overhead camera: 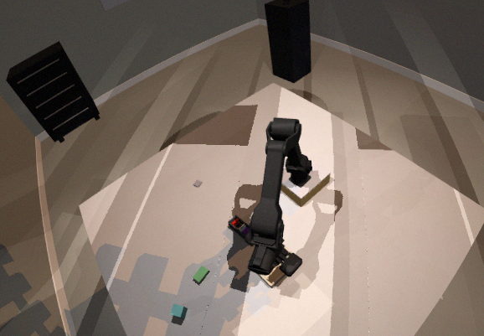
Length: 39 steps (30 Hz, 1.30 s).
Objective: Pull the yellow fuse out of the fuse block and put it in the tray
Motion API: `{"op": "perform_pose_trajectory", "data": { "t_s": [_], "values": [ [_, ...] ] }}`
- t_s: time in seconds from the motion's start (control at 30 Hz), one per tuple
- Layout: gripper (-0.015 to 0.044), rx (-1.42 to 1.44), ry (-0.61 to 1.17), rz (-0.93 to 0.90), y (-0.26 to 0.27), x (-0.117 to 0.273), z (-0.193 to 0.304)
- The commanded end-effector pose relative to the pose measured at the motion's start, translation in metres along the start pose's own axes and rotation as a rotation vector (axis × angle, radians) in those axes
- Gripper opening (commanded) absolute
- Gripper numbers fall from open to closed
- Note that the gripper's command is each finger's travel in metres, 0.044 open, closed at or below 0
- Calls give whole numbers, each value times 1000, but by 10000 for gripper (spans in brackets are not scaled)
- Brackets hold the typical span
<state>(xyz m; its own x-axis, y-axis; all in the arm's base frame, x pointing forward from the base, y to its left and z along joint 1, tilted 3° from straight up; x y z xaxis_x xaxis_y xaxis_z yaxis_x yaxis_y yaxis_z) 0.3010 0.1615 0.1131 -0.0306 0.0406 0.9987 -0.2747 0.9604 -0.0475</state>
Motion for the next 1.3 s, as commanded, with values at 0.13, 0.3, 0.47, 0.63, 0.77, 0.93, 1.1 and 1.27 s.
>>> {"op": "perform_pose_trajectory", "data": {
  "t_s": [0.13, 0.3, 0.47, 0.63, 0.77, 0.93, 1.1, 1.27],
  "values": [
    [131, 0, 0, 0, 0, 0, 0],
    [263, 0, 0, 0, 0, 0, 0],
    [330, -3, 0, -1, 0, 25, -1],
    [330, -4, 1, -2, 0, 36, 0],
    [330, -4, 1, -2, 0, 36, 0],
    [330, 3, 6, 1, 0, 33, 0],
    [330, 3, 6, 1, 0, 33, 0],
    [330, 3, 6, 1, 0, 33, 0]
  ]
}}
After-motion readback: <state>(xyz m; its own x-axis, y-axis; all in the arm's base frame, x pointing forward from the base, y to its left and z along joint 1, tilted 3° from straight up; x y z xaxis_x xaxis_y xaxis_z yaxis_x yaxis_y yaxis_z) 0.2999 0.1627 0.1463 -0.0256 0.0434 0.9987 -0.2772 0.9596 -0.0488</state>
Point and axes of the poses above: the point midway between the two fingers, 35 mm back from their tips, its own x axis back along the fingers, its own y axis across the jaws, z = x × y, the point moved 8 cm from there along x, back along the fingers, and after that the axes turned 13 degrees about x, right-handed, at the moved point
